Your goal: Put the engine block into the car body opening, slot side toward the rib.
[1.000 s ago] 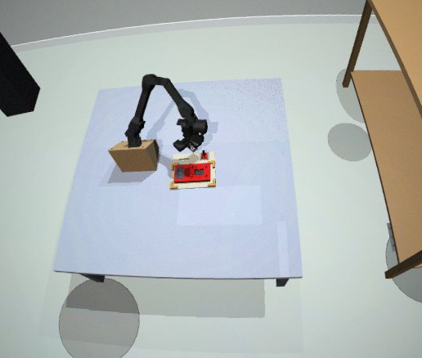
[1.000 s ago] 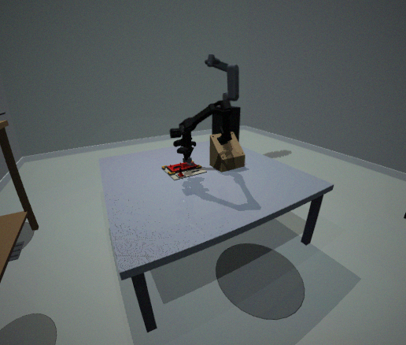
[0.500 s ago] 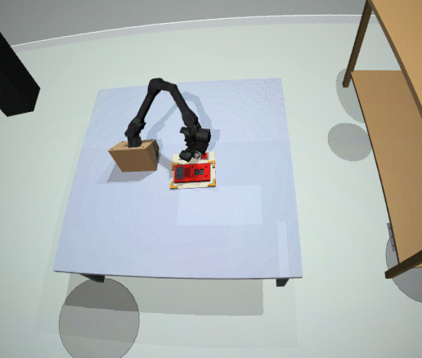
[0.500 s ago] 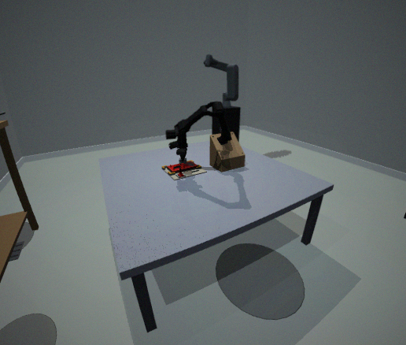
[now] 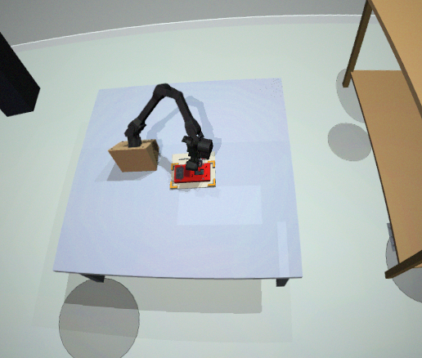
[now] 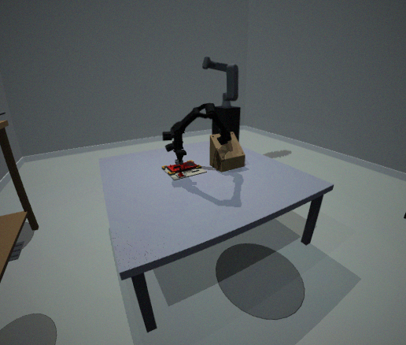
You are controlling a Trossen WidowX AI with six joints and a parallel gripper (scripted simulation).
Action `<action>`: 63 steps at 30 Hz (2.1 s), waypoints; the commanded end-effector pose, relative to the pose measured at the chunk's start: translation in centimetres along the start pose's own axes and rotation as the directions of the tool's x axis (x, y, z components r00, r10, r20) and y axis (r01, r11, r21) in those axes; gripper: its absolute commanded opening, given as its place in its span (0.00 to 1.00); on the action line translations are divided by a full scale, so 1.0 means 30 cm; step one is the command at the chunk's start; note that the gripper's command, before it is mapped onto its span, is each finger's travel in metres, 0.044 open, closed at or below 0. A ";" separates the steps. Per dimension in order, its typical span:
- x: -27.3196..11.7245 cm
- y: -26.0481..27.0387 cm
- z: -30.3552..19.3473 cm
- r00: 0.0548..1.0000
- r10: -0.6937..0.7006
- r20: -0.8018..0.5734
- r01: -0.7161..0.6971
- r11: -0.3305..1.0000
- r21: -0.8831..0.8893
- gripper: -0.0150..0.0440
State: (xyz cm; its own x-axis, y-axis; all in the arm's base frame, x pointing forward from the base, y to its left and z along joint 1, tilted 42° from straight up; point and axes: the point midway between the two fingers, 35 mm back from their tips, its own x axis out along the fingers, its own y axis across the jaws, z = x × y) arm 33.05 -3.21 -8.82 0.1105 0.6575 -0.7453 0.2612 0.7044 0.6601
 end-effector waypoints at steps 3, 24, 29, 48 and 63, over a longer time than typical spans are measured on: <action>0.028 -0.062 0.021 1.000 -0.001 0.003 0.001 0.990 -0.139 0.25; 0.041 -0.090 0.029 1.000 0.002 0.003 -0.001 0.977 -0.211 0.52; 0.041 -0.090 0.029 1.000 0.002 0.003 -0.001 0.980 -0.200 0.52; 0.041 -0.095 0.030 1.000 0.001 0.003 -0.001 0.989 -0.149 0.52; 0.044 -0.095 0.029 1.000 0.001 0.003 -0.001 0.953 -0.302 0.52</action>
State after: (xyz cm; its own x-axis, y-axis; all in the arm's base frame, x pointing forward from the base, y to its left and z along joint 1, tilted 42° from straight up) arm 33.35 -4.60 -11.66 0.1160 0.6603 -0.7420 0.0112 0.7461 0.6657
